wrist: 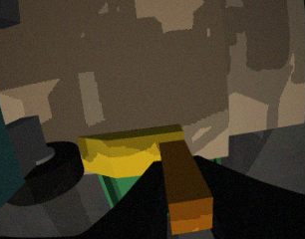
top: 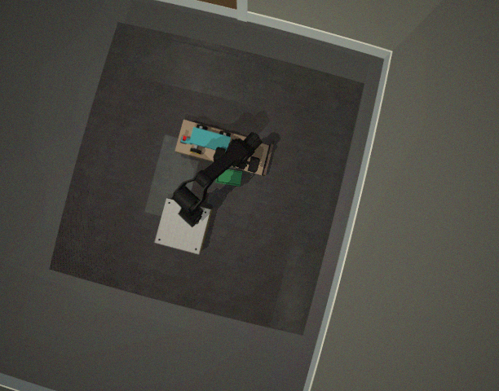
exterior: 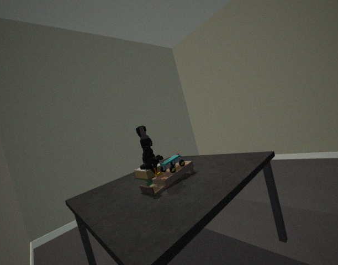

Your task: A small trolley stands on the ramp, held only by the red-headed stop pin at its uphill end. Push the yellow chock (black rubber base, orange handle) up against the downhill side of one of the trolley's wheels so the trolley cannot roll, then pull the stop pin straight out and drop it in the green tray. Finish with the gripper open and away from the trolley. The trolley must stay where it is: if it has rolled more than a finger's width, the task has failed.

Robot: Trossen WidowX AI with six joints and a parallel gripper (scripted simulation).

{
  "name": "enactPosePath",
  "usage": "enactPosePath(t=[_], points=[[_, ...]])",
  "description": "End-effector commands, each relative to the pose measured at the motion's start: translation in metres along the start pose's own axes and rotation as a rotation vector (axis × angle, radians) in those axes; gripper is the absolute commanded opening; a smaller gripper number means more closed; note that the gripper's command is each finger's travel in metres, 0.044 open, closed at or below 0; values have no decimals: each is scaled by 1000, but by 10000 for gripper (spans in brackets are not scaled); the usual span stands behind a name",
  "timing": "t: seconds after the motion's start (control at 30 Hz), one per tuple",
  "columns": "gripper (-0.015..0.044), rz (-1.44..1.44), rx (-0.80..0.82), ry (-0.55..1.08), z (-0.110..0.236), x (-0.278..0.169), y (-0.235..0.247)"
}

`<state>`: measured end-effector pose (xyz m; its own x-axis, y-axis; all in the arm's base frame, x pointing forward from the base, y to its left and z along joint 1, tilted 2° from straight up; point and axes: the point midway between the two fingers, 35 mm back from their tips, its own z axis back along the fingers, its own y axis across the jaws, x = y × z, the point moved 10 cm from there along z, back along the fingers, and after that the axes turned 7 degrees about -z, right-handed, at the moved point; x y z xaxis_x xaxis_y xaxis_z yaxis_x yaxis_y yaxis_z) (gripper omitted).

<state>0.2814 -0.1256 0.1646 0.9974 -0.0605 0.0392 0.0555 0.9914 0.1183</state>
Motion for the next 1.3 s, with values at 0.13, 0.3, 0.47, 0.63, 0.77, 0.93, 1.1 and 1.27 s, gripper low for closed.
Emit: enactPosePath(t=[0.13, 0.3, 0.47, 0.63, 0.77, 0.93, 1.1, 1.27], points=[[0, -2, 5, -4, 0, -1, 8], [0, -1, -1, -2, 0, -1, 5], [0, -1, -1, -2, 0, -1, 5], [131, -1, -1, -2, 0, -1, 5], [190, -1, -1, -2, 0, -1, 5], [190, -1, 2, -3, 12, -1, 4], [190, -2, 4, -4, 28, -3, 4], [190, -2, 4, -4, 43, -3, 4]])
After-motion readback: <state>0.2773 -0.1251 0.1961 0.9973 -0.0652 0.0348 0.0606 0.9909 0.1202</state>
